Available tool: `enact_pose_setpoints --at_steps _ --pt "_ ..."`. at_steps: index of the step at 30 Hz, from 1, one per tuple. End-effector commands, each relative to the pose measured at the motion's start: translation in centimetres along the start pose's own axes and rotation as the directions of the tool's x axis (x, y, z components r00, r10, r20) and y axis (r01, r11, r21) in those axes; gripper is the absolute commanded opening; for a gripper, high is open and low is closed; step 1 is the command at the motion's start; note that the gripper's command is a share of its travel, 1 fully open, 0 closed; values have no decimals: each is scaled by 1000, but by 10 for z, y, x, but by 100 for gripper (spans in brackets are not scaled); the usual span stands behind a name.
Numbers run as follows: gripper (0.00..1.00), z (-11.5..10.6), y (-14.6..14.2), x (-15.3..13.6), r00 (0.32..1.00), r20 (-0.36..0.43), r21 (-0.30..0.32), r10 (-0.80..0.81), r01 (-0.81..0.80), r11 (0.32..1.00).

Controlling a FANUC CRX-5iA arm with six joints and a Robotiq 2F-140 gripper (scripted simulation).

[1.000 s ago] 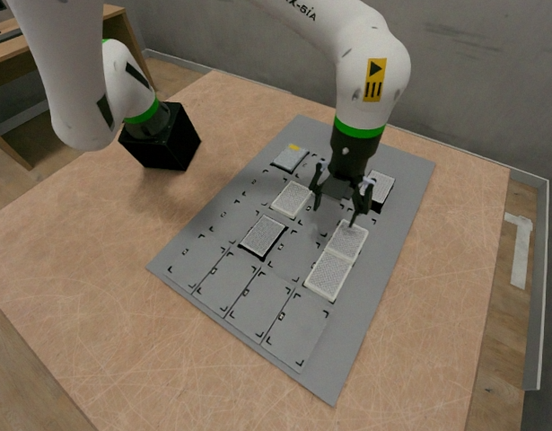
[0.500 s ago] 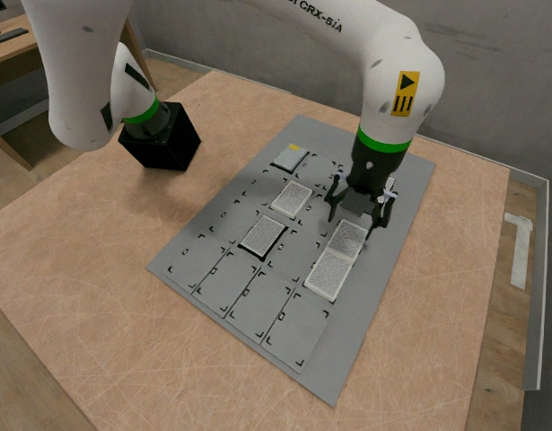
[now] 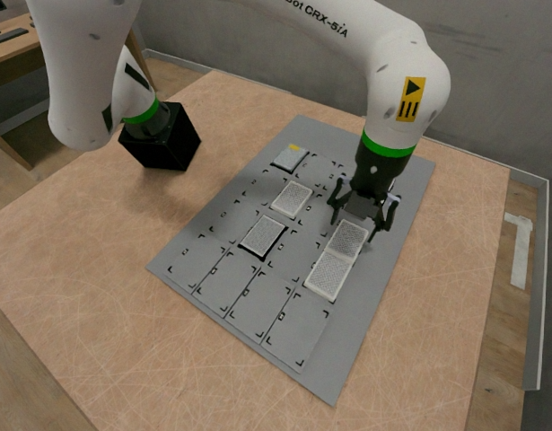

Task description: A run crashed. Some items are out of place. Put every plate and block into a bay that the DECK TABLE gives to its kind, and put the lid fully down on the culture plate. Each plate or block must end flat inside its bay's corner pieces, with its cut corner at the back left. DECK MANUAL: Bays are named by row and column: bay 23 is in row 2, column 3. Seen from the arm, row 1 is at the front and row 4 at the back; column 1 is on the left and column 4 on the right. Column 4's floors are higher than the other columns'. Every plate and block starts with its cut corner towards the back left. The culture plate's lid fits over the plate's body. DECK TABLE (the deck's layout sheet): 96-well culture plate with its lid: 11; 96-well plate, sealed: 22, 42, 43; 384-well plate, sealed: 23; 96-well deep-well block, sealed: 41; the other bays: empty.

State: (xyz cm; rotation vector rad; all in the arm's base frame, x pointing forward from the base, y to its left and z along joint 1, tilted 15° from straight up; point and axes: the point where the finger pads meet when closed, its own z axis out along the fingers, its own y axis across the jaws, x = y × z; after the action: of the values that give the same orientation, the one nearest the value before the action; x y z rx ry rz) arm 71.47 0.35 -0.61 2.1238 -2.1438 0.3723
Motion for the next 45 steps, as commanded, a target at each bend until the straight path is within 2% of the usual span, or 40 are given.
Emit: enact_pose_setpoints --at_steps 1,28,45 --pt "70 3 -1 0 1000 0 2 0 0 1000" --pt "70 36 -1 0 1000 0 2 0 0 1000" --pt "70 36 -1 0 1000 0 2 0 0 1000"
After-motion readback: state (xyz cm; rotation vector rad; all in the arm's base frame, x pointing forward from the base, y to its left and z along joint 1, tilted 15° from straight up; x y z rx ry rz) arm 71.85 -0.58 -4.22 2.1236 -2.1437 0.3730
